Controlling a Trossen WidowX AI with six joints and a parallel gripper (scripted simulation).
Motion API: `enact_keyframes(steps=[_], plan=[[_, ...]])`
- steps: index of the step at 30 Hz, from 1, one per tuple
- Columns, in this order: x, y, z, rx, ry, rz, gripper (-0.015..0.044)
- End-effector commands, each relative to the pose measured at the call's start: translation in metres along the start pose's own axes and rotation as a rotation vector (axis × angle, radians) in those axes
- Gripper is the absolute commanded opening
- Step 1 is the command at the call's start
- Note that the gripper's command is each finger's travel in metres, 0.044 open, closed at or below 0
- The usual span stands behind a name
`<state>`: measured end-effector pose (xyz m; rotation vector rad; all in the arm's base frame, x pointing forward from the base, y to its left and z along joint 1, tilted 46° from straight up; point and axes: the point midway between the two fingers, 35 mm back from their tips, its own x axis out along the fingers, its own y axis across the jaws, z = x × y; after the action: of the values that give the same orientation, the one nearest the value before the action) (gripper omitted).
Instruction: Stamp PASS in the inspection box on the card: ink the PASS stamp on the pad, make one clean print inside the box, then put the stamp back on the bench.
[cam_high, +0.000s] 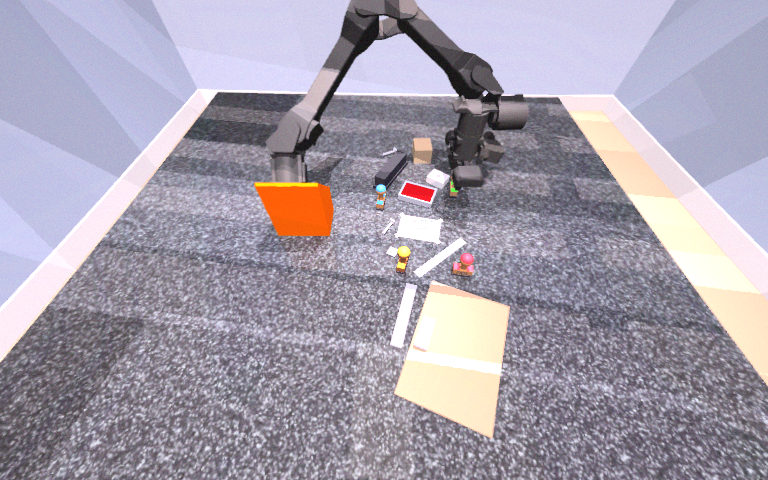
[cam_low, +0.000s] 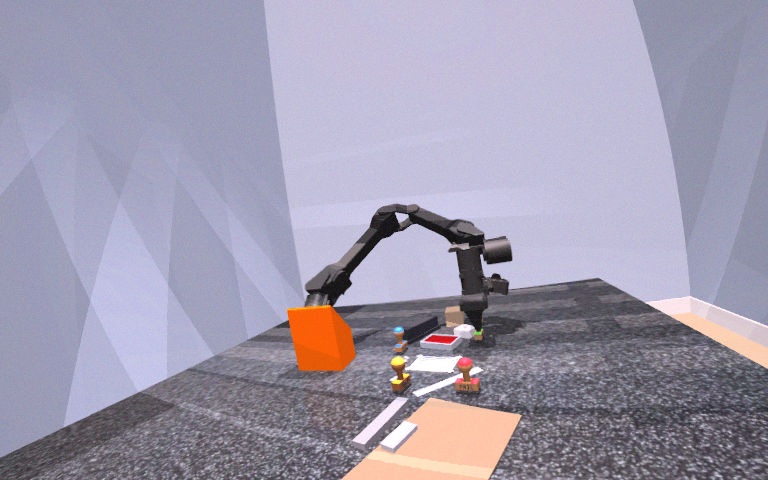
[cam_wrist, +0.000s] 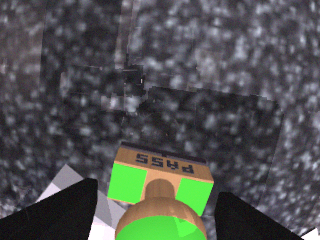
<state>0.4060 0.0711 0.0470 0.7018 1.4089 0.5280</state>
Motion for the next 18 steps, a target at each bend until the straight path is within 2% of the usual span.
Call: enact_keyframes(steps=[1,7,18], plan=[[0.0081,-0.0012,-0.0025,0.010,0.006,0.001,0.0220],[0.0091,-0.0011,-0.0026,0.010,0.006,0.001,0.0220],[0.0069,0.0001,-0.0011,0.002,0.002,0.001,0.0147]])
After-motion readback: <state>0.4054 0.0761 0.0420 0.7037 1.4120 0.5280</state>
